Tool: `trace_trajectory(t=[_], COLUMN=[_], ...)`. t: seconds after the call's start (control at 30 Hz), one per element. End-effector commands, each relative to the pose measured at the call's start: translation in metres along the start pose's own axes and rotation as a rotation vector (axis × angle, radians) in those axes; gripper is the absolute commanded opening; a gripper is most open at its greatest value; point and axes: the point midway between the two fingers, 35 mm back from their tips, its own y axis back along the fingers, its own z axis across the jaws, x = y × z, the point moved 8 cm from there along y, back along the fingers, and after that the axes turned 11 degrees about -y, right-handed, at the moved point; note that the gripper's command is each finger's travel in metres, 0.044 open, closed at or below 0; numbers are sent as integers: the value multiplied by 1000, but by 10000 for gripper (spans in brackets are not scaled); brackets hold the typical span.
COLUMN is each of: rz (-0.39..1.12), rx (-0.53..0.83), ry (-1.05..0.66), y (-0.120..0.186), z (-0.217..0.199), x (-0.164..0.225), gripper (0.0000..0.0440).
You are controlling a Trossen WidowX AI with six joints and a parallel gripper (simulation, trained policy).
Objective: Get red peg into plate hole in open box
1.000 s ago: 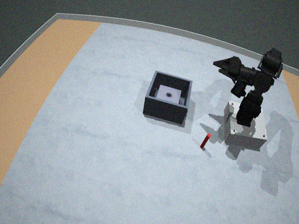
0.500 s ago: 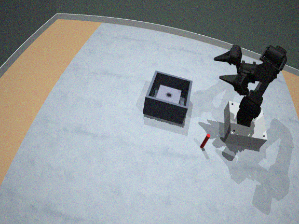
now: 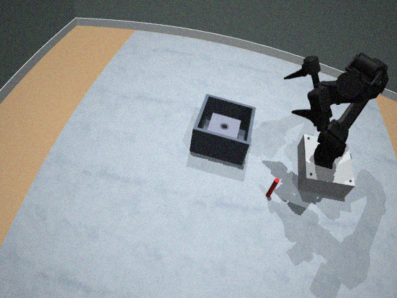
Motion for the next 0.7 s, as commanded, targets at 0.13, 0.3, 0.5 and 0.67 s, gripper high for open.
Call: trace_trajectory(t=[0.13, 0.3, 0.5, 0.67], rz=[34, 73, 149, 242], rx=[-88, -137, -188, -220], ry=[-269, -434, -626, -775], y=[0, -2, -7, -15], z=[-1, 0, 5, 13], x=[-12, -19, -26, -32], gripper=[440, 440, 440, 440])
